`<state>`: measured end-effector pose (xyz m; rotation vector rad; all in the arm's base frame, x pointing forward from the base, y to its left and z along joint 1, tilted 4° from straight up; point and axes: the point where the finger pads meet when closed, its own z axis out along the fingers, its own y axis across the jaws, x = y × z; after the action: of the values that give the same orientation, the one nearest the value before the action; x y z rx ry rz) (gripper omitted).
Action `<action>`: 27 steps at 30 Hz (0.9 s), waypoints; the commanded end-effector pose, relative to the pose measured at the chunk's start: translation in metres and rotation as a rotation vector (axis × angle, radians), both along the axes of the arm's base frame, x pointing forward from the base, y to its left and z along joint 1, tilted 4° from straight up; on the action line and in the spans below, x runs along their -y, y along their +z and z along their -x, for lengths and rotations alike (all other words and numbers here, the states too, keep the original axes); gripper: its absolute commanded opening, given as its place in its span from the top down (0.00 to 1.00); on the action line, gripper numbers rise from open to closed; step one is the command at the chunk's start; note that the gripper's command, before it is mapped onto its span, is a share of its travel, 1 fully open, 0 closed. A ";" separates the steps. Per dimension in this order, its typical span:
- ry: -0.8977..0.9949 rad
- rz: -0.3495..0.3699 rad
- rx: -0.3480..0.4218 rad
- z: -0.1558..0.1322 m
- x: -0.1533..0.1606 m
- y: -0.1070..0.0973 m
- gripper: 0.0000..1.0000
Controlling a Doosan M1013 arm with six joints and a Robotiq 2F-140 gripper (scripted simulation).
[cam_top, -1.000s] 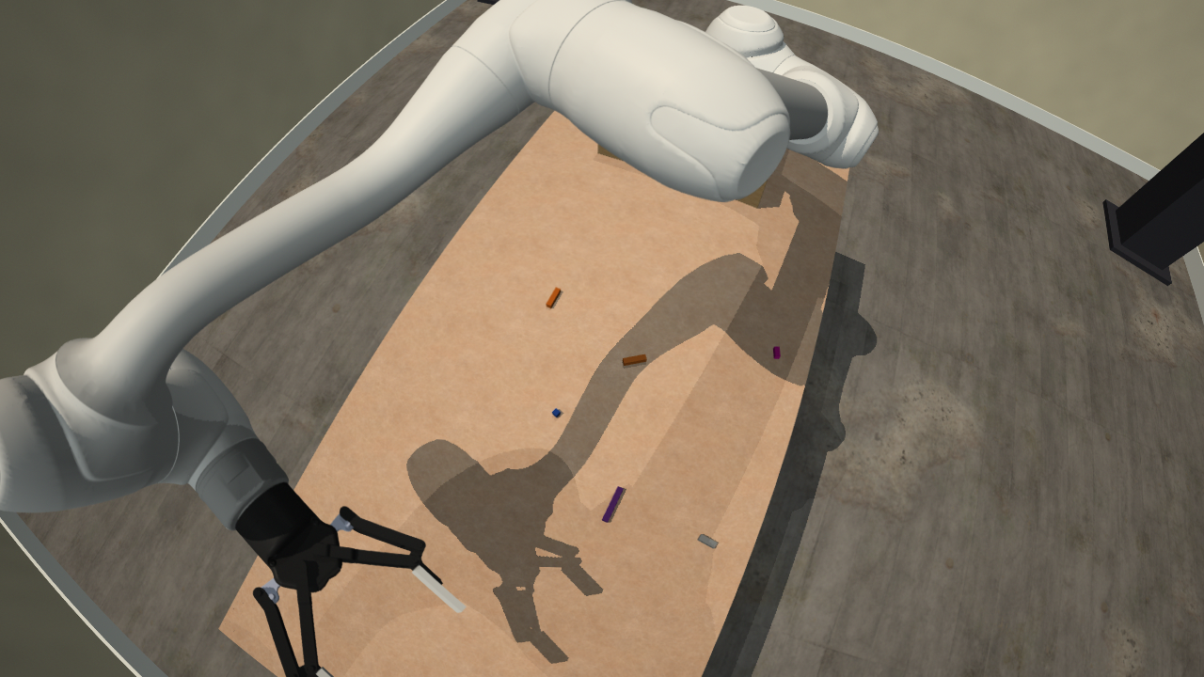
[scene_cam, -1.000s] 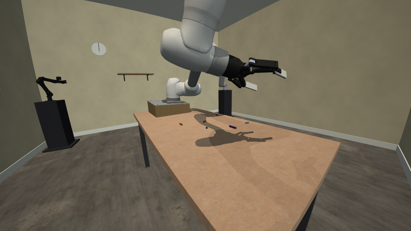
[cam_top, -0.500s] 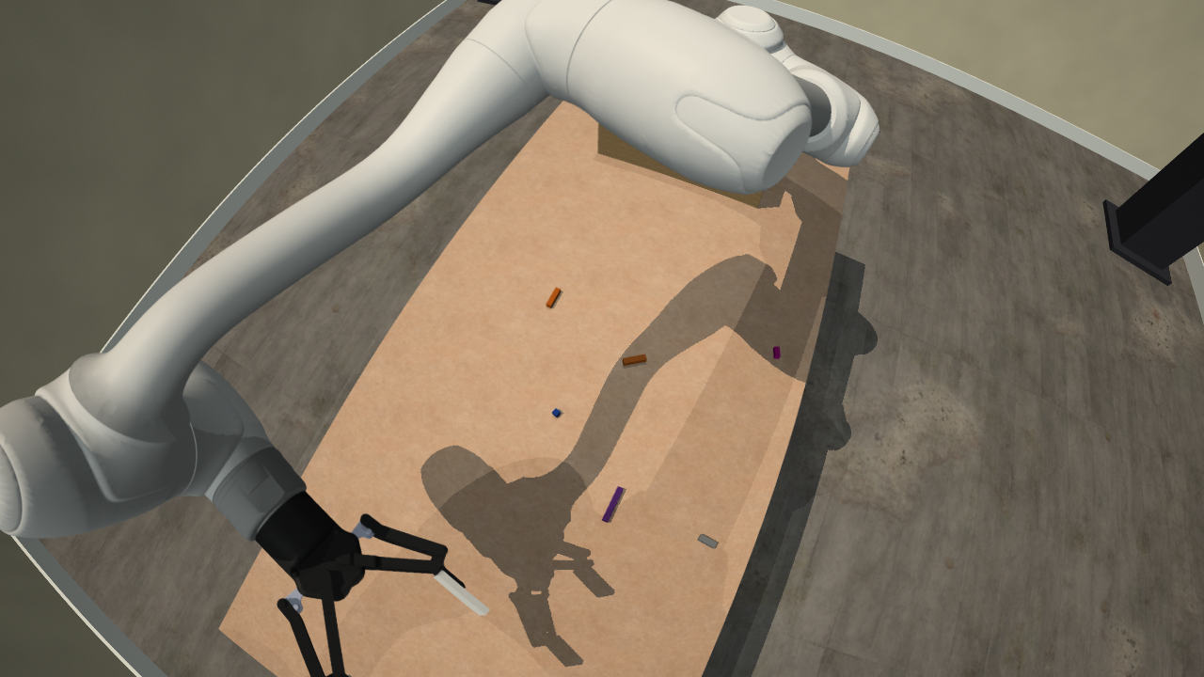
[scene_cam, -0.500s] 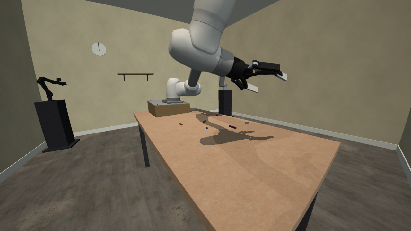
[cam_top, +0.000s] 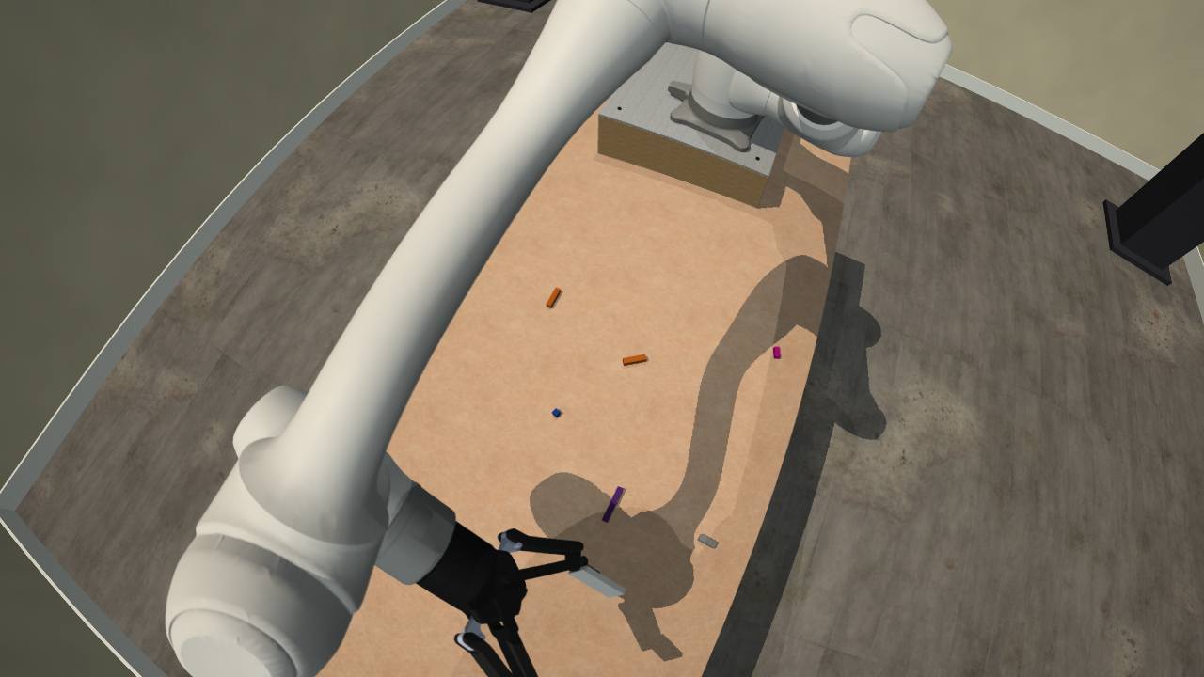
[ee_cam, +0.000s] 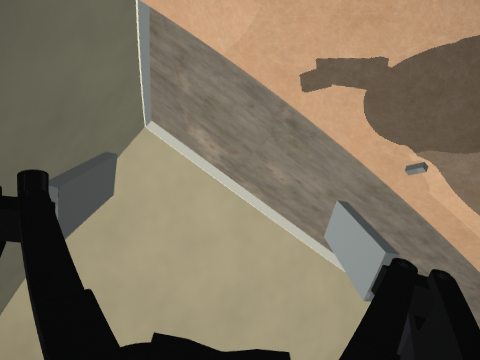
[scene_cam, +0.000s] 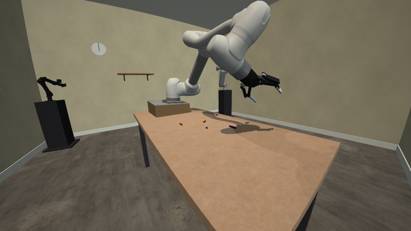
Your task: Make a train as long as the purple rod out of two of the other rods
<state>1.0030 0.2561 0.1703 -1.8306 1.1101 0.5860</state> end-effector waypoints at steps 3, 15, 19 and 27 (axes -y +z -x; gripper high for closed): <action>0.075 0.104 0.052 0.048 -0.041 -0.022 0.00; 0.286 0.305 0.176 0.162 -0.101 -0.064 0.00; 0.377 0.374 0.230 0.208 -0.114 -0.078 0.00; 0.578 0.498 0.349 0.300 -0.129 -0.103 0.00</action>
<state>0.7317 0.3816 0.0741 -2.5398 0.5827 0.3296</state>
